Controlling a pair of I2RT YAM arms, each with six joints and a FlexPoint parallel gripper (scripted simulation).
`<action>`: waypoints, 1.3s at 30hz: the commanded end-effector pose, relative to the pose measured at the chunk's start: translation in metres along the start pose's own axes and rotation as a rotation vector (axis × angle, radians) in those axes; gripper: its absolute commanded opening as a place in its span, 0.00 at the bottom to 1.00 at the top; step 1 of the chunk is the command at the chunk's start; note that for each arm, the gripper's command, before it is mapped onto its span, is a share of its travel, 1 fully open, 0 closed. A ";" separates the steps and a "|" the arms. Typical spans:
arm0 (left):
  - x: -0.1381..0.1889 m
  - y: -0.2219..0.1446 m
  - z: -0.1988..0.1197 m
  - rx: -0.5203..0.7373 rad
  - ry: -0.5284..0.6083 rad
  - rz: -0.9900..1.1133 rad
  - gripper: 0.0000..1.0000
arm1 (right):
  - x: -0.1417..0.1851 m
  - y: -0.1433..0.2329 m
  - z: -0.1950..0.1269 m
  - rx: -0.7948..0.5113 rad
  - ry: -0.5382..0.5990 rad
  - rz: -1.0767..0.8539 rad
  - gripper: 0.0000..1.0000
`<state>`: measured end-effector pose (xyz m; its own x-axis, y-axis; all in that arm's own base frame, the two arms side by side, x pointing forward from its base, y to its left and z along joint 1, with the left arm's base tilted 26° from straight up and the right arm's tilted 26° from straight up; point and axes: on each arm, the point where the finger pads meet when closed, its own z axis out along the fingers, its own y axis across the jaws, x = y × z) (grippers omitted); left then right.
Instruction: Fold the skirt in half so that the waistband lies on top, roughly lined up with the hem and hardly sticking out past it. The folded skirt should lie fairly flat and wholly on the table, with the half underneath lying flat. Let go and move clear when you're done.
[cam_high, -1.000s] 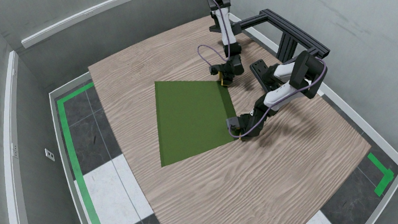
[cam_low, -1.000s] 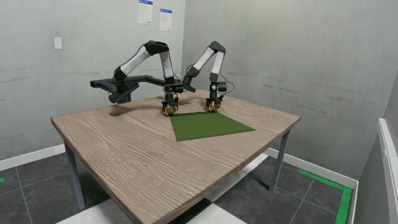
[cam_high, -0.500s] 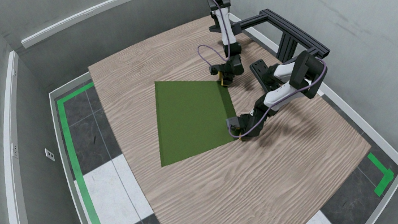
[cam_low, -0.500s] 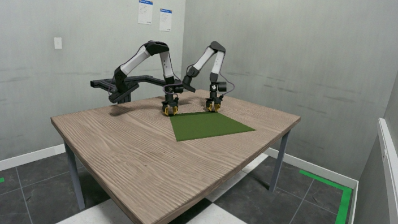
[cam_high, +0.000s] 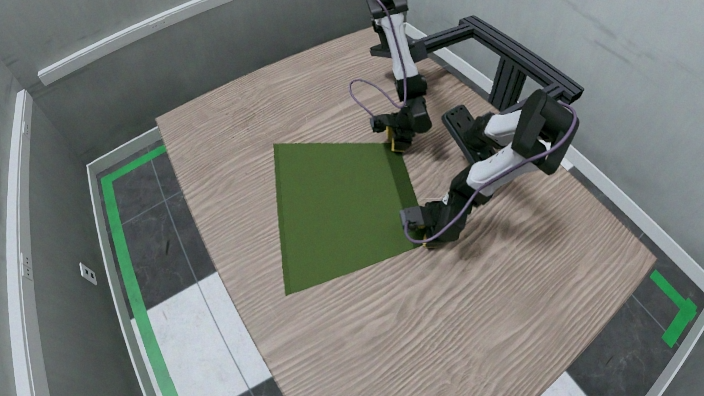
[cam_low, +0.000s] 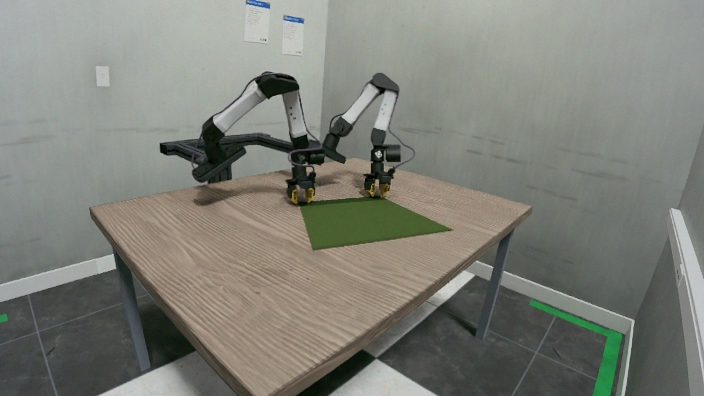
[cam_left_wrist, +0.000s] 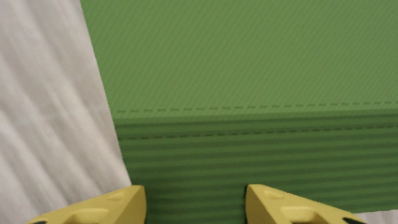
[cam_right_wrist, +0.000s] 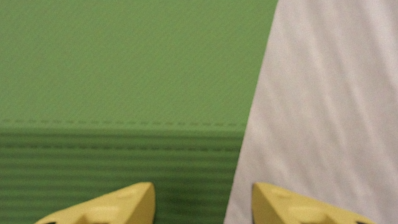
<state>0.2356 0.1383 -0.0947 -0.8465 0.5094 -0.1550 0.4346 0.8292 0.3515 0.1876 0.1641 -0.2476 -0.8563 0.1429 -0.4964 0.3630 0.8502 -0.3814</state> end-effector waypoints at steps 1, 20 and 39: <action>-0.006 0.010 0.007 -0.027 -0.030 0.001 0.48 | 0.002 0.007 0.010 -0.020 -0.007 0.012 0.48; -0.006 0.012 0.009 -0.031 -0.032 0.001 0.48 | 0.002 0.011 0.013 -0.028 -0.008 0.020 0.48; -0.006 0.007 0.008 -0.023 -0.032 0.009 0.25 | 0.005 0.001 0.015 -0.009 0.003 0.008 0.25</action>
<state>0.2413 0.1449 -0.0921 -0.8451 0.5094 -0.1626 0.4220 0.8221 0.3820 0.1918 0.1710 -0.2506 -0.8495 0.1502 -0.5058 0.3620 0.8633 -0.3517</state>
